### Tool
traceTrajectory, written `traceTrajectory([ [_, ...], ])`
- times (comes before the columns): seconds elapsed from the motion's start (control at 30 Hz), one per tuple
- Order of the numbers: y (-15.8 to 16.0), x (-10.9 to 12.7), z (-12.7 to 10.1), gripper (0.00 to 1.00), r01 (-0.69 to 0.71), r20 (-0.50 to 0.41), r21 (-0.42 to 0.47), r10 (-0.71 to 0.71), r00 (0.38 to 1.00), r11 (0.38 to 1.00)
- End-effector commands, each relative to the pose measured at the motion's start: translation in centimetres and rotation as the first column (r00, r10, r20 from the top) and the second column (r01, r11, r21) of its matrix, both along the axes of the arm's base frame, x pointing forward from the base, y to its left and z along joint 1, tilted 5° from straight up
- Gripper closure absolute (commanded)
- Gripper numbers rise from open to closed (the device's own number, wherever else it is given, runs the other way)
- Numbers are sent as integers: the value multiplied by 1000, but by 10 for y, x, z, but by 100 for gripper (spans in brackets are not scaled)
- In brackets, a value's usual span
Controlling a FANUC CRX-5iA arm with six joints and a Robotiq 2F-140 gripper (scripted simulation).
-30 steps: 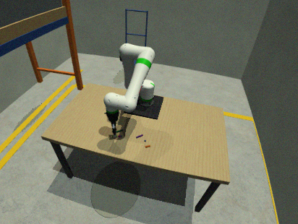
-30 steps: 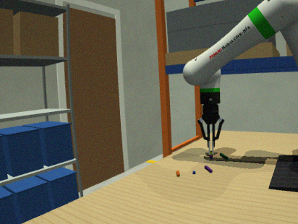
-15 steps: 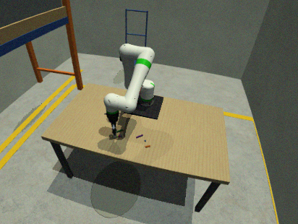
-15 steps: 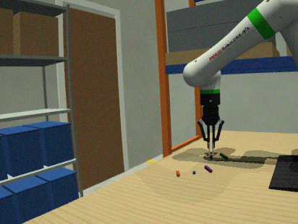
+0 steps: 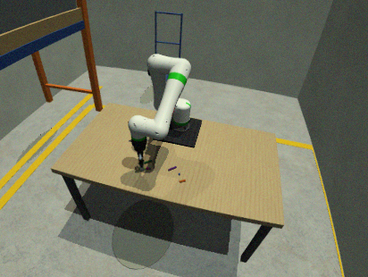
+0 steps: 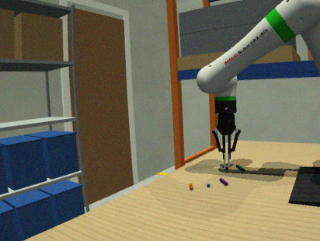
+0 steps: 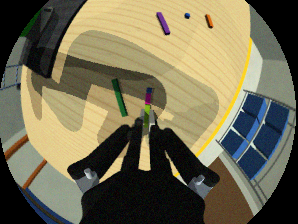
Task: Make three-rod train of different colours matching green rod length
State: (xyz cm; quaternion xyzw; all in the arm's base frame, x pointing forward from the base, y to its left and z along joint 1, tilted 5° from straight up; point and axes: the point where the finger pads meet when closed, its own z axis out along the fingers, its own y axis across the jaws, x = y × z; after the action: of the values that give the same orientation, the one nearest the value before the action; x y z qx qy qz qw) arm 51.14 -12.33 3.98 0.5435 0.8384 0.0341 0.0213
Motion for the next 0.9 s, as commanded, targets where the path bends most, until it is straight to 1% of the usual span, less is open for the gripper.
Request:
traceTrajectory([
  [0.0, 0, 0, 0, 97, 0, 0, 0, 0, 1000, 1000],
  [0.43, 0, 0, 0, 97, 0, 0, 0, 0, 1000, 1000],
  [0.47, 0, 0, 0, 95, 0, 0, 0, 0, 1000, 1000],
  [0.6, 0, 0, 0, 95, 0, 0, 0, 0, 1000, 1000],
  [0.63, 0, 0, 0, 92, 0, 0, 0, 0, 1000, 1000],
  [0.7, 0, 0, 0, 92, 0, 0, 0, 0, 1000, 1000],
  [0.73, 0, 0, 0, 90, 0, 0, 0, 0, 1000, 1000],
  [0.8, 0, 0, 0, 90, 0, 0, 0, 0, 1000, 1000],
  [0.83, 0, 0, 0, 88, 0, 0, 0, 0, 1000, 1000],
  [0.87, 0, 0, 0, 88, 0, 0, 0, 0, 1000, 1000],
])
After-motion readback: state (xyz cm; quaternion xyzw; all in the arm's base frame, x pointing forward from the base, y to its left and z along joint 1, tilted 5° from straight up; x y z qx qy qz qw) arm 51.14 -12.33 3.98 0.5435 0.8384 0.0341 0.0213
